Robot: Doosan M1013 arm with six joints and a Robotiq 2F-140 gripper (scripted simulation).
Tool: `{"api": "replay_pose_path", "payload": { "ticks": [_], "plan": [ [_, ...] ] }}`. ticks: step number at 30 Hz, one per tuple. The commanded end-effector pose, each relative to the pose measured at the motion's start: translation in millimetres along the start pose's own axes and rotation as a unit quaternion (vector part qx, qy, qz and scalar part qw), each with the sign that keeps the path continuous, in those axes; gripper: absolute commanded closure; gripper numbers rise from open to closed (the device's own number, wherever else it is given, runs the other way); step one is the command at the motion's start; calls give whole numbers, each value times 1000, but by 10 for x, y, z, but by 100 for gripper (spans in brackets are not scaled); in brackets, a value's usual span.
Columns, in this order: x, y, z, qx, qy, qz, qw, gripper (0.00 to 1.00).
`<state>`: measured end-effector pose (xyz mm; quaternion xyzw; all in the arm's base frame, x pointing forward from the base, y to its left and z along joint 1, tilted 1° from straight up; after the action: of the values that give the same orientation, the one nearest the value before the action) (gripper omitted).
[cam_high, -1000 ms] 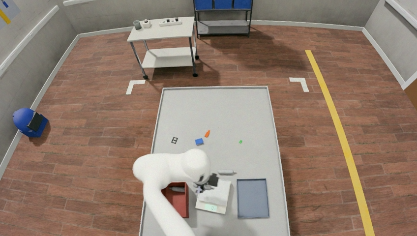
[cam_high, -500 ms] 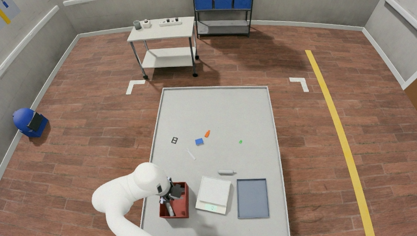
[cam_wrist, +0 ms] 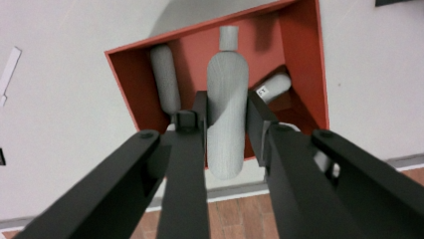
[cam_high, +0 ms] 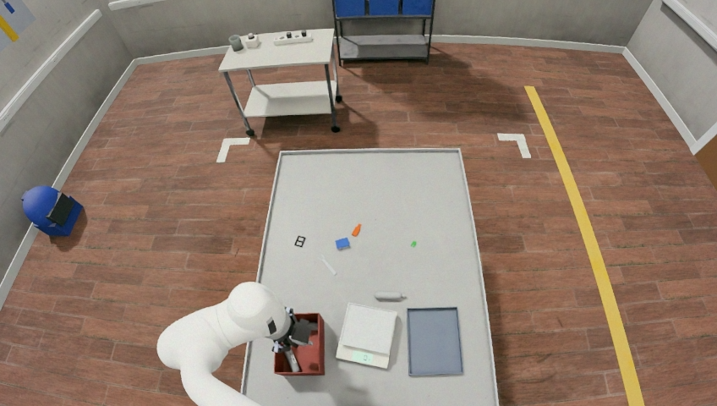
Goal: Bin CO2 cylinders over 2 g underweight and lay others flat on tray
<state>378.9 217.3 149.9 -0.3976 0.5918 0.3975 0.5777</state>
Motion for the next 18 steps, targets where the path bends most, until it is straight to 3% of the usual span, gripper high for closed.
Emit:
{"api": "replay_pose_path", "payload": {
  "ticks": [1, 18],
  "plan": [
    [74, -10, 11, 1, -1, -2, 1000, 90],
    [292, -13, 13, 1, -1, -3, 1000, 90]
  ]
}}
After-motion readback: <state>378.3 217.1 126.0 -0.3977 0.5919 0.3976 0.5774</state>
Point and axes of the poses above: the point where the finger pads meet when closed, its own x axis out along the fingers, its own y axis across the jaws, z = x × y, the point moved 6 cm from there along -x, back along the fingers, and after that the axes turned 9 degrees about x, right-handed, at the moved point
